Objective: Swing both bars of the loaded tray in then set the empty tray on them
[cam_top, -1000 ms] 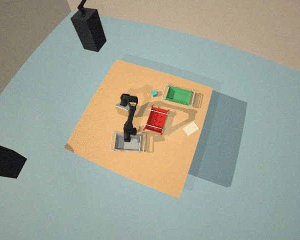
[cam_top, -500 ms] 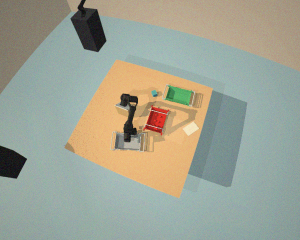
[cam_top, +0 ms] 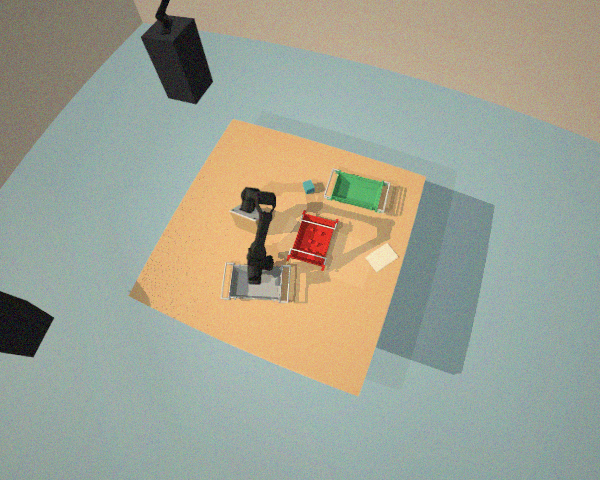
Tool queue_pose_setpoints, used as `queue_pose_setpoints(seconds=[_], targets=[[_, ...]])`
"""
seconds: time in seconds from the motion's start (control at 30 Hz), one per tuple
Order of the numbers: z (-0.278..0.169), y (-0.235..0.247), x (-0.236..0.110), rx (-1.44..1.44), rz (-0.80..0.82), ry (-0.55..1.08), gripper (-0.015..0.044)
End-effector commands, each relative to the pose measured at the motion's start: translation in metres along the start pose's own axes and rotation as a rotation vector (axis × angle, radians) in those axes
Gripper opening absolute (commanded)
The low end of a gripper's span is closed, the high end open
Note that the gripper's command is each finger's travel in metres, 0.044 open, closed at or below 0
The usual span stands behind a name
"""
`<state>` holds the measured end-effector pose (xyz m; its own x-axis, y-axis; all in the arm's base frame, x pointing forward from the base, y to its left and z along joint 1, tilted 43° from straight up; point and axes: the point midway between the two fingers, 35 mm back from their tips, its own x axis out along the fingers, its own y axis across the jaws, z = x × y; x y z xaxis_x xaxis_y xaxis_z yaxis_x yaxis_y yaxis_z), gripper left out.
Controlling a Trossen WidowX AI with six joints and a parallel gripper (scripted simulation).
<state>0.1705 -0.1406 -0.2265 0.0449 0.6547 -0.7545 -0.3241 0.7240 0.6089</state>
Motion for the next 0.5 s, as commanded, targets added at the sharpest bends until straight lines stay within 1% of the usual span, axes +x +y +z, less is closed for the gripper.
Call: queue_pose_setpoints(seconds=[0.0, 0.1, 0.33, 0.47], targets=[[0.001, 0.001, -0.003, 0.002, 0.005, -0.004, 0.0015], [0.001, -0.001, -0.017, 0.002, 0.004, -0.004, 0.0000], [0.000, 0.000, -0.074, 0.003, 0.004, -0.002, 0.0000], [0.000, 0.000, -0.080, 0.003, 0.004, -0.002, 0.0000]])
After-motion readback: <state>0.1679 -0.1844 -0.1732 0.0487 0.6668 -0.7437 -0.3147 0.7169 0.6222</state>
